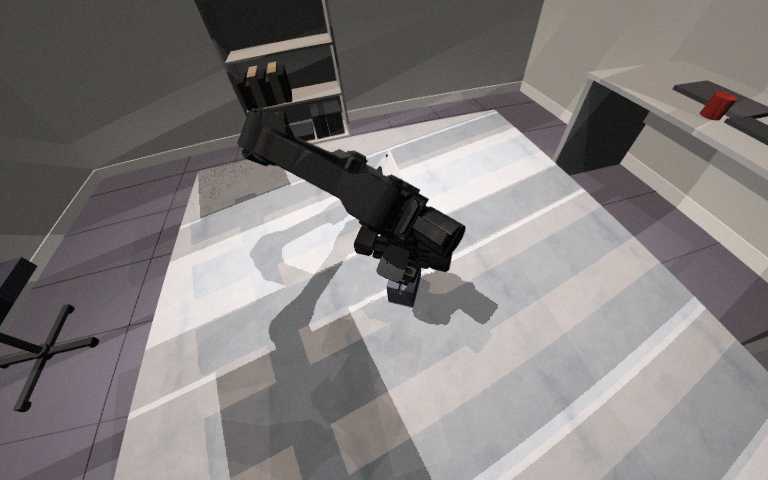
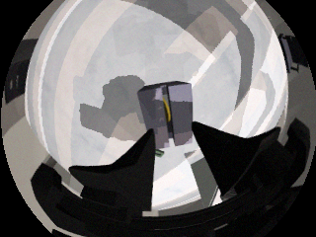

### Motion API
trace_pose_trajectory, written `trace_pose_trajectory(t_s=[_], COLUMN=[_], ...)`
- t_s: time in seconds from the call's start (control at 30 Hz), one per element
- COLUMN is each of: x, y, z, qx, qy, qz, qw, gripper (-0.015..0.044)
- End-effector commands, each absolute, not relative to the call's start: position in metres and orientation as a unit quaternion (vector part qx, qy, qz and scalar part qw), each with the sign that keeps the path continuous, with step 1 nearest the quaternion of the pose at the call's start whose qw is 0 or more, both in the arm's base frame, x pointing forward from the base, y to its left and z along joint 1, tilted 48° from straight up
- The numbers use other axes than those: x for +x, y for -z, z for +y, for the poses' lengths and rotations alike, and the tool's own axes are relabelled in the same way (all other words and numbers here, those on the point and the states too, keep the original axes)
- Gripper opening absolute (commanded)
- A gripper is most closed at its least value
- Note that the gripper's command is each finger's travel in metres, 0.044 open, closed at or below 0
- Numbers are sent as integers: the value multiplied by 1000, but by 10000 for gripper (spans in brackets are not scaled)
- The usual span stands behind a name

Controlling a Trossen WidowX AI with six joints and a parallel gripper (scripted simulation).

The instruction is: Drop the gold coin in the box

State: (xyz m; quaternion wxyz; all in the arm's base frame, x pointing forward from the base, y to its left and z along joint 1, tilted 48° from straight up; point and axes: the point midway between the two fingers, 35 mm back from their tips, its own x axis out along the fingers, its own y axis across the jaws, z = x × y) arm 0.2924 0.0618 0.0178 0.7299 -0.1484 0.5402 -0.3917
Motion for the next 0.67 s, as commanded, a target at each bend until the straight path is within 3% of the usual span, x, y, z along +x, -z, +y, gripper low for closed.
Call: trace_pose_trajectory(t_s=[0.0, 0.2, 0.63], x=[292, 288, 283], y=[-26, -42, -58], z=[72, 89, 104], qx=[-146, -147, -149], qy=[390, 390, 392], qz=[540, 540, 540], qw=[732, 731, 730], gripper=[292, 440, 440])
